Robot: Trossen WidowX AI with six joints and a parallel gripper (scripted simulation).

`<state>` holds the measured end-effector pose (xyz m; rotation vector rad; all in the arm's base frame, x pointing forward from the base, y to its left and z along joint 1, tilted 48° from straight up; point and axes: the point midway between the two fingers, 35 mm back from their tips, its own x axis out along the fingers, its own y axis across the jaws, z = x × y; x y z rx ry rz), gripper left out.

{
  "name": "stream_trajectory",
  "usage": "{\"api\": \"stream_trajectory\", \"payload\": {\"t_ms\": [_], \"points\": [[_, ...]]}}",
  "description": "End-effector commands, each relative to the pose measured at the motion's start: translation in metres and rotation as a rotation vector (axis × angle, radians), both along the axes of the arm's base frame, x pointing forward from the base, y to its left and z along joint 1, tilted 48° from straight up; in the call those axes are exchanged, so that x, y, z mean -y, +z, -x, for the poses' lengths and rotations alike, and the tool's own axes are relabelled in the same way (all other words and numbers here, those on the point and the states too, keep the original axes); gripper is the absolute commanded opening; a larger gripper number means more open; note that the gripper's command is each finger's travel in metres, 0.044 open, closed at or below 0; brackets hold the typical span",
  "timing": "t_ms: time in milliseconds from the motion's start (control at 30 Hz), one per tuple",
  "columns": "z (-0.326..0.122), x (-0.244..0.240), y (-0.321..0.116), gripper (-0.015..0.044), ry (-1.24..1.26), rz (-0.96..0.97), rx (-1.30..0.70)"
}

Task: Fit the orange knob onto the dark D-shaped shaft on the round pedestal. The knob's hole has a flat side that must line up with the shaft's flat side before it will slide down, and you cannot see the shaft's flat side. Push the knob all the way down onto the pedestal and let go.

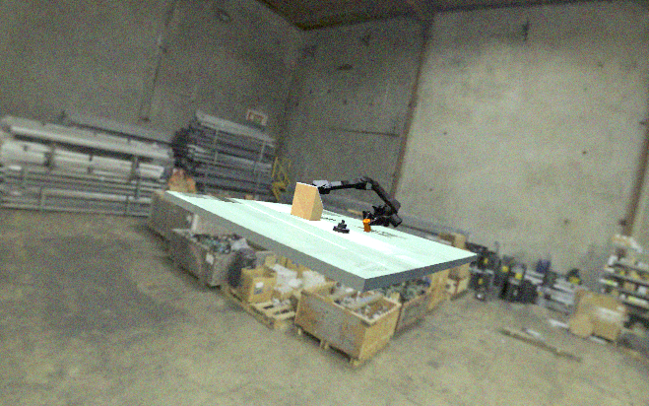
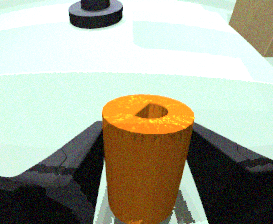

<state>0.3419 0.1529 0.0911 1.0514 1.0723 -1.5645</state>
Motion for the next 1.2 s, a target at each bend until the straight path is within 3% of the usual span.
{"api": "stream_trajectory", "payload": {"t_ms": [0, 400, 500, 533, 1167], "points": [[-0.0006, -0.0002, 0.001, 0.0179, -0.002, 0.005, 0.001], [-0.0018, -0.0044, 0.0078, 0.0179, 0.001, -0.007, 0.023], [-0.0012, -0.0035, 0.0044, 0.0258, 0.004, -0.003, 0.015], [-0.0012, -0.0035, 0.0044, 0.026, 0.004, -0.003, 0.015], [-0.0012, -0.0035, 0.0044, 0.026, 0.004, -0.003, 0.015]]}}
